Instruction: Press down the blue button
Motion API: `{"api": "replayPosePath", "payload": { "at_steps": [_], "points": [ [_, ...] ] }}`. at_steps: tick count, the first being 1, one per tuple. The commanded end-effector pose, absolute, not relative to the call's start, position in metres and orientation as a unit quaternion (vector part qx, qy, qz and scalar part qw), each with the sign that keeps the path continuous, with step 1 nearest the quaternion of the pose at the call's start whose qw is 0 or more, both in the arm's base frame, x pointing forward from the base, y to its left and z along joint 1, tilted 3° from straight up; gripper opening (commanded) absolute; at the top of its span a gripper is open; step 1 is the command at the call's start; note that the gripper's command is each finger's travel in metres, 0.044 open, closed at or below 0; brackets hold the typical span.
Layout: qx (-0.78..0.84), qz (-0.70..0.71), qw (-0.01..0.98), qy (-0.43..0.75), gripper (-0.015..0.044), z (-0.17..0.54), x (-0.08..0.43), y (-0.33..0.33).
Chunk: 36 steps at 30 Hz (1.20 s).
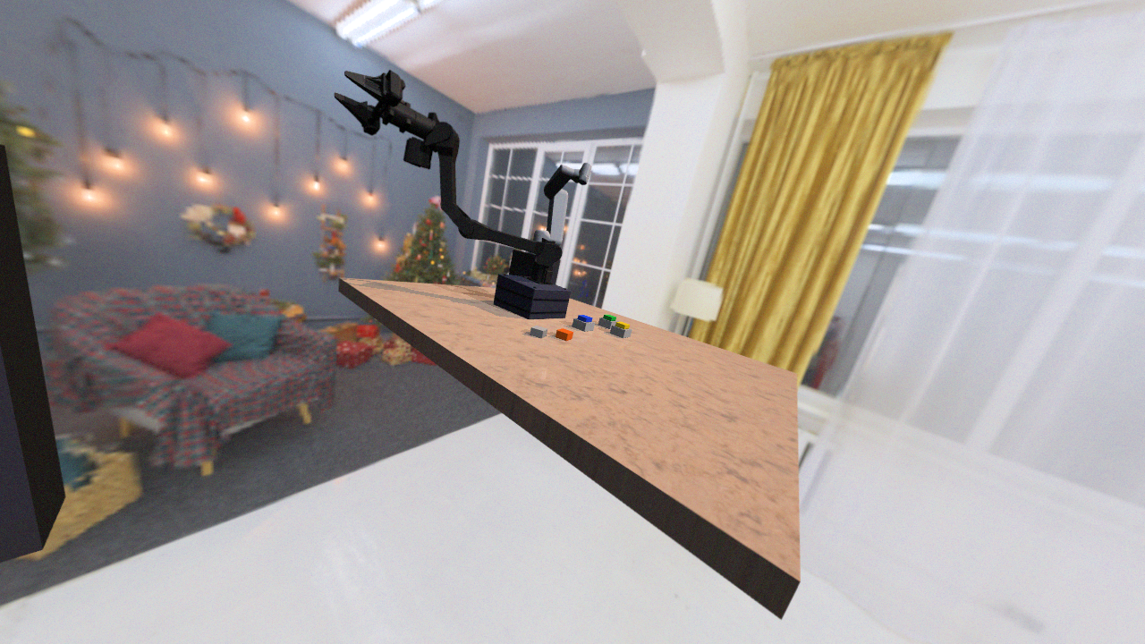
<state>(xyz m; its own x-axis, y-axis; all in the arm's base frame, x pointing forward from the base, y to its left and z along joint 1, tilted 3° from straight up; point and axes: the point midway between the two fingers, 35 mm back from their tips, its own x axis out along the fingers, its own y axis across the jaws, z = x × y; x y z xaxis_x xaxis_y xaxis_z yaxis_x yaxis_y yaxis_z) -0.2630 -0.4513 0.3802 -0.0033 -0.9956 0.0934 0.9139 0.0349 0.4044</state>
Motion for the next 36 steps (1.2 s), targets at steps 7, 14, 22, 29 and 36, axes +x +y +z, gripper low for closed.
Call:
{"api": "replayPosePath", "payload": {
  "at_steps": [7,14,22,29,36],
  "points": [
    [-0.041,-0.685,0.680,-0.256,0.0400,0.491,-0.247,-0.385],
    [-0.164,-0.626,0.679,-0.346,0.0400,0.583,-0.203,-0.293],
    [-0.294,-0.505,0.702,-0.406,0.0400,0.649,-0.114,-0.178],
    [-0.384,-0.369,0.742,-0.406,0.0400,0.660,-0.014,-0.085],
    [-0.443,-0.220,0.797,-0.348,0.0400,0.627,0.095,-0.009]
  ]
}}
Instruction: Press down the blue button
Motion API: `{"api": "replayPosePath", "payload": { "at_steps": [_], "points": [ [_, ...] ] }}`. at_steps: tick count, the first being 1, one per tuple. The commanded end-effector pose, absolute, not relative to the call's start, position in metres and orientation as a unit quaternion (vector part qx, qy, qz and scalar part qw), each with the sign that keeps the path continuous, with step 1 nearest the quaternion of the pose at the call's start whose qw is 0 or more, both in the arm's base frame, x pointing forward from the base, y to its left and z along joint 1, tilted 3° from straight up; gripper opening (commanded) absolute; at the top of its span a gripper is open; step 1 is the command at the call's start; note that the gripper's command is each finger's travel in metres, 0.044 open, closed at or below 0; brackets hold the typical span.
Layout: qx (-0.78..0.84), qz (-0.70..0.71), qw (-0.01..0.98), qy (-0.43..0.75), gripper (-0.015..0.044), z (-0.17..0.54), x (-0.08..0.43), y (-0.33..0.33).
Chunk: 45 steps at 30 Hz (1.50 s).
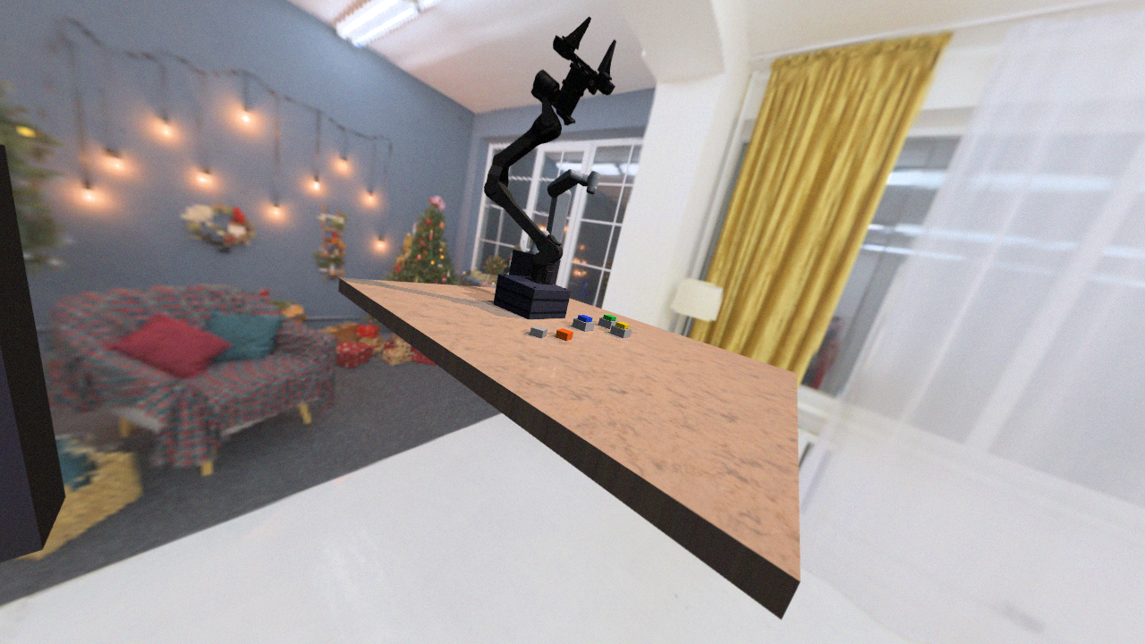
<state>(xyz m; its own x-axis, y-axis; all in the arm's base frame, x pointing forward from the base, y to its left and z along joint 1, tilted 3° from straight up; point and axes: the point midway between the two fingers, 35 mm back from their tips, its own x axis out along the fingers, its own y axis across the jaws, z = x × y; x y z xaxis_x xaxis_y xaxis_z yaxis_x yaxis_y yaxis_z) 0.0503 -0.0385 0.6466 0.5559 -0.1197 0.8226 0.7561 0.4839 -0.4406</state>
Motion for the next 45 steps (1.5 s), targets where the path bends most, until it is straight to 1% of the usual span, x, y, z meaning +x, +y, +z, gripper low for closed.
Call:
{"api": "replayPosePath", "payload": {
  "at_steps": [1,6,12,16,20,24,27,30,33,35,42,45],
  "points": [
    [-0.448,-0.198,0.805,-0.334,0.0400,0.618,0.111,0.000],
    [-0.460,-0.094,0.848,-0.248,0.0400,0.563,0.185,0.037],
    [-0.439,0.014,0.892,-0.102,0.0400,0.471,0.257,0.062],
    [-0.402,0.069,0.913,0.017,0.0400,0.398,0.290,0.066],
    [-0.347,0.105,0.919,0.153,0.0400,0.320,0.307,0.062],
    [-0.271,0.117,0.906,0.304,0.0400,0.239,0.304,0.052],
    [-0.200,0.106,0.877,0.424,0.0400,0.180,0.287,0.041],
    [-0.121,0.074,0.826,0.545,0.0400,0.126,0.256,0.028],
    [-0.035,0.021,0.749,0.661,0.0400,0.083,0.212,0.018],
    [-0.021,0.010,0.734,0.679,0.0400,0.078,0.204,0.016],
    [-0.021,0.010,0.734,0.679,0.0400,0.078,0.204,0.016],
    [-0.021,0.010,0.734,0.679,0.0321,0.054,0.208,0.016]
  ]
}}
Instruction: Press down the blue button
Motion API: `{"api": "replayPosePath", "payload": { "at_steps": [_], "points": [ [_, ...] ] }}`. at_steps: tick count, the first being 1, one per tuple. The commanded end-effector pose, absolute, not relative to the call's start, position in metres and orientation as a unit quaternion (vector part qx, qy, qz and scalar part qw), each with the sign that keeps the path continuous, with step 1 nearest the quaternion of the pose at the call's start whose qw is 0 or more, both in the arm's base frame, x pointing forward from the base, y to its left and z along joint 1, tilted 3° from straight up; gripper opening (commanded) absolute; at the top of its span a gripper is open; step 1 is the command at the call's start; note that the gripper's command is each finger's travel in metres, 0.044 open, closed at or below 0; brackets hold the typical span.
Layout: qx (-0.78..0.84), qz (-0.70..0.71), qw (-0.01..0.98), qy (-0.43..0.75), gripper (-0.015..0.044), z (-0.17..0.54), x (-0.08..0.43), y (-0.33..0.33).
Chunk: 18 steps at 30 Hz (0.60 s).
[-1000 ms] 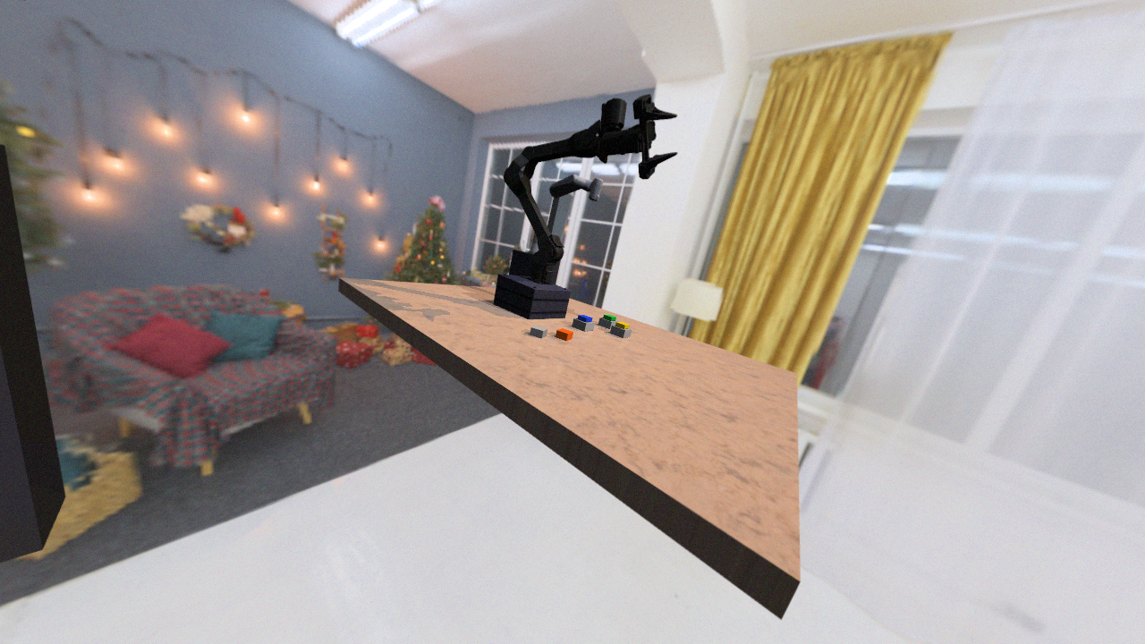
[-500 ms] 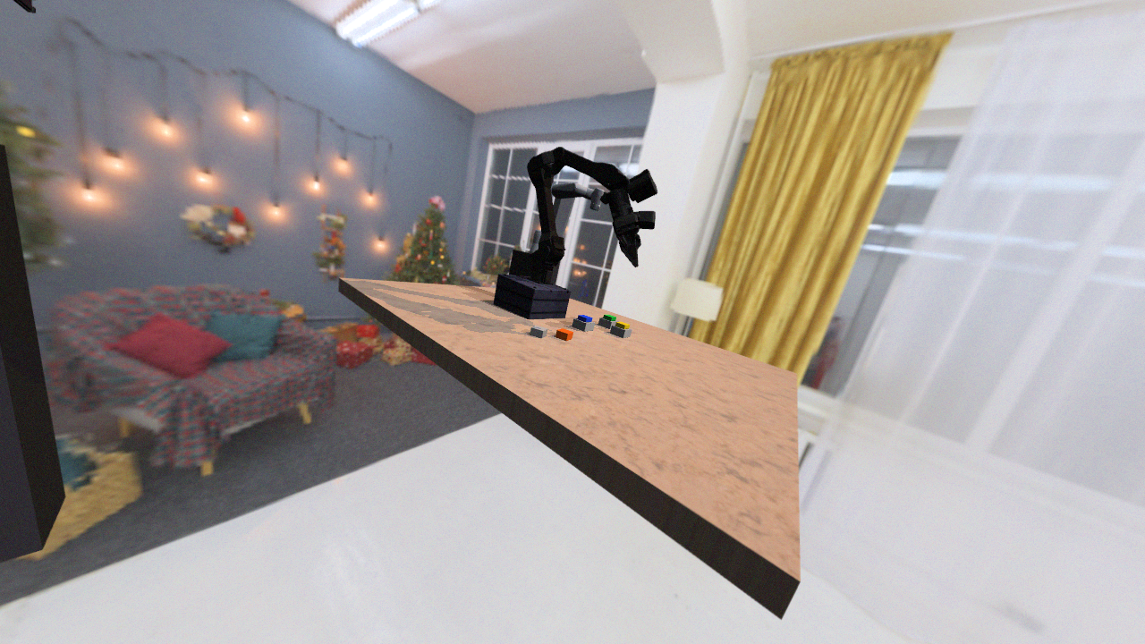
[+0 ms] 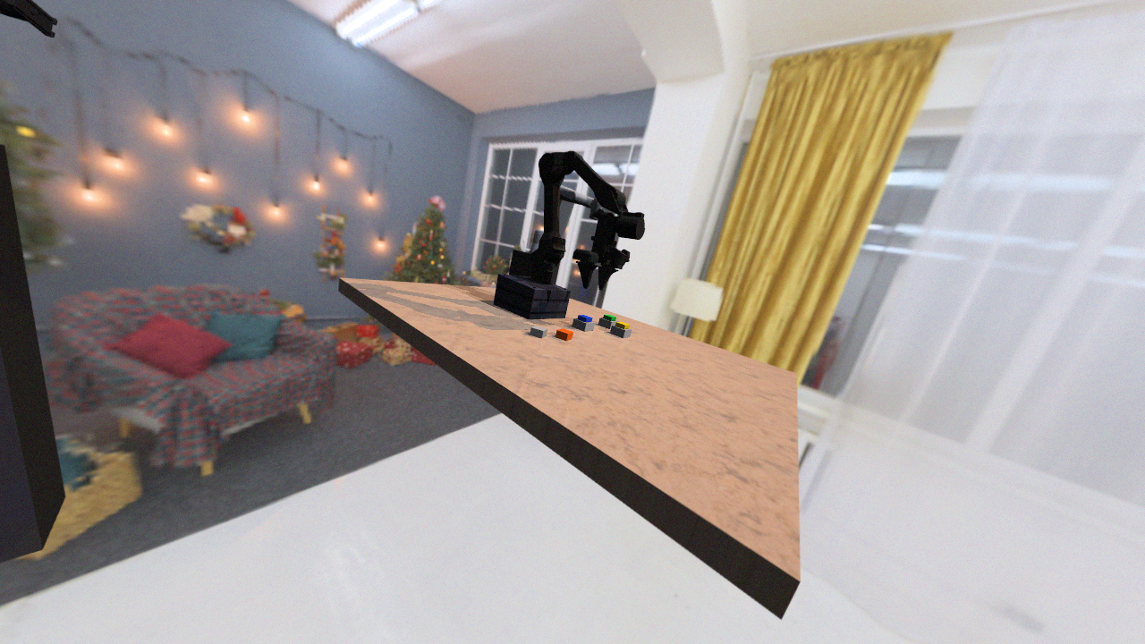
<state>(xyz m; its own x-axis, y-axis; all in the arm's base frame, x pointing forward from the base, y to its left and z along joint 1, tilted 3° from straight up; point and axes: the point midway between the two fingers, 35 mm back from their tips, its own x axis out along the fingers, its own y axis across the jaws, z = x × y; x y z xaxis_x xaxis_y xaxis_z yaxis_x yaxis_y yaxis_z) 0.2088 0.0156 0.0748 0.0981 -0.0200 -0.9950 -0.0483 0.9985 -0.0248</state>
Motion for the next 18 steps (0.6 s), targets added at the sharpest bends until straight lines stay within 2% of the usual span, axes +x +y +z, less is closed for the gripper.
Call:
{"api": "replayPosePath", "payload": {
  "at_steps": [1,4,11,18],
  "points": [
    [-0.021,0.010,0.734,0.679,0.0295,0.038,0.209,0.016],
    [-0.021,0.010,0.734,0.679,0.0216,0.016,0.209,0.015],
    [-0.021,0.010,0.734,0.679,0.0032,0.016,0.209,0.015],
    [-0.021,0.010,0.734,0.679,0.0020,0.016,0.209,0.015]
  ]
}}
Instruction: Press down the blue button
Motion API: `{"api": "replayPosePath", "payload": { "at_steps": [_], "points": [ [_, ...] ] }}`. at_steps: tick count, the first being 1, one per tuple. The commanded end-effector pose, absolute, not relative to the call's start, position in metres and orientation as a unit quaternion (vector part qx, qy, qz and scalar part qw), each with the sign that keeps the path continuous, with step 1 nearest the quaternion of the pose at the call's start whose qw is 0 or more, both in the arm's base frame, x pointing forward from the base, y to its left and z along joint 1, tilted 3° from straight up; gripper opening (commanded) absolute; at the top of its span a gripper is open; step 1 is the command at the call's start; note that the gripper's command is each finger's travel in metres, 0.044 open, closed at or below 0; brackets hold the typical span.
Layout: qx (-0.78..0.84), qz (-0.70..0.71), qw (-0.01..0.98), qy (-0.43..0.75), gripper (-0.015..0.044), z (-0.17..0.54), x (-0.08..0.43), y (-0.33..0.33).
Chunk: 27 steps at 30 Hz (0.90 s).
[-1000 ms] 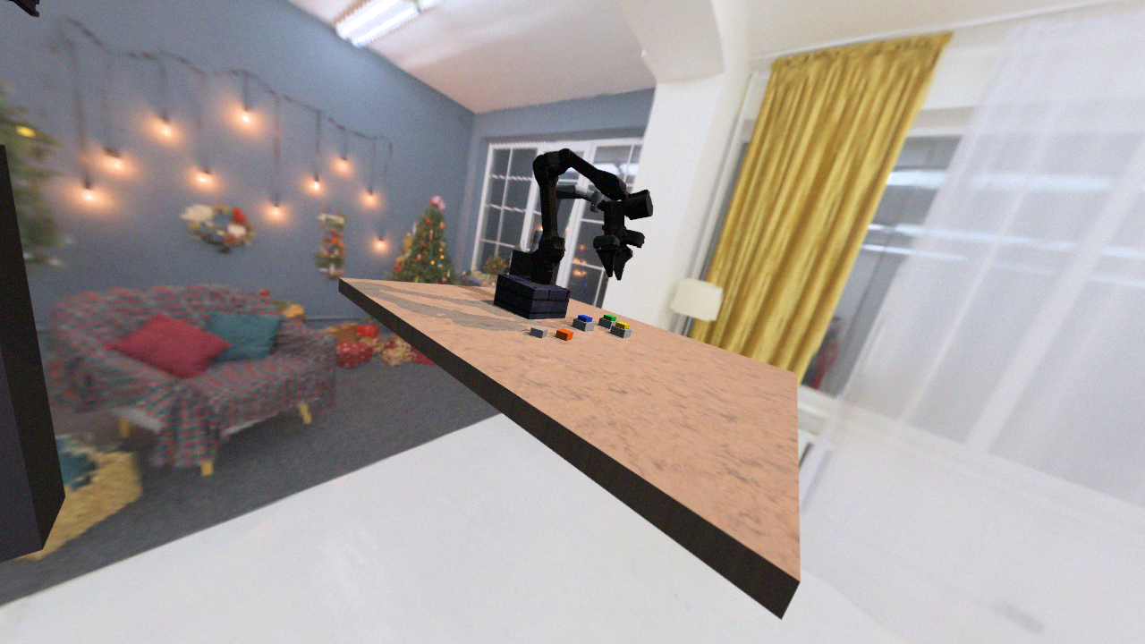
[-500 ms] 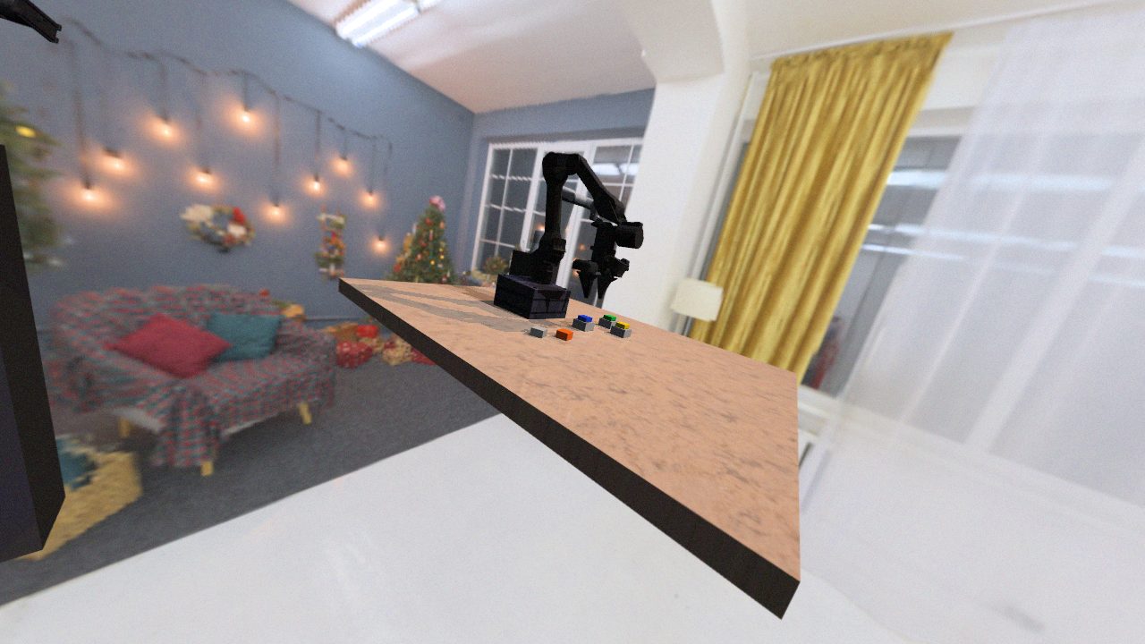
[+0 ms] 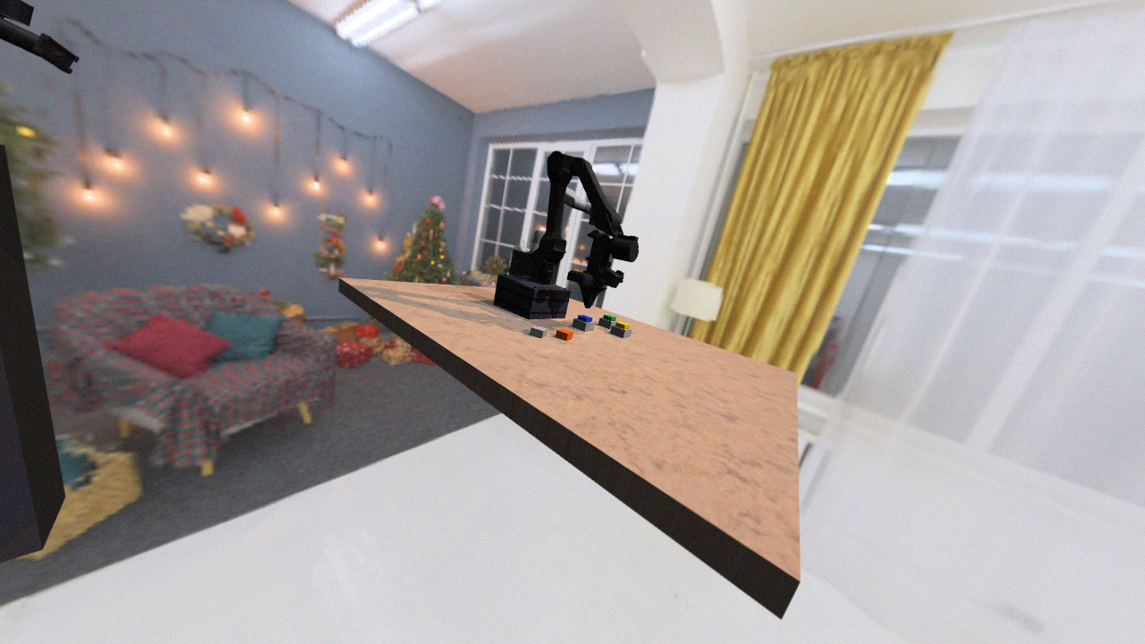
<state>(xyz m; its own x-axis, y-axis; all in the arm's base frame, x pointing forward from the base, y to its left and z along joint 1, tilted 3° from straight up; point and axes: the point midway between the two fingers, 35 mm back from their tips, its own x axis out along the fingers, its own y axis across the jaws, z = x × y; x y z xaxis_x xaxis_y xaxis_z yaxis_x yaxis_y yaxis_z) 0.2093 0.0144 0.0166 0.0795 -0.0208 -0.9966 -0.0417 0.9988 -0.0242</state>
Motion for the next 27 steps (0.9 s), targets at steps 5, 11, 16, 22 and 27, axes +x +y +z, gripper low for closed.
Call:
{"api": "replayPosePath", "payload": {
  "at_steps": [5,11,16,22,27],
  "points": [
    [-0.021,0.009,0.734,0.679,0.0020,0.012,0.209,0.015],
    [-0.021,0.009,0.734,0.679,0.0020,0.002,0.210,0.015],
    [-0.021,0.009,0.734,0.679,0.0020,-0.006,0.211,0.015],
    [-0.021,0.009,0.734,0.679,0.0020,-0.015,0.211,0.015],
    [-0.021,0.009,0.734,0.679,0.0020,-0.019,0.211,0.015]
  ]
}}
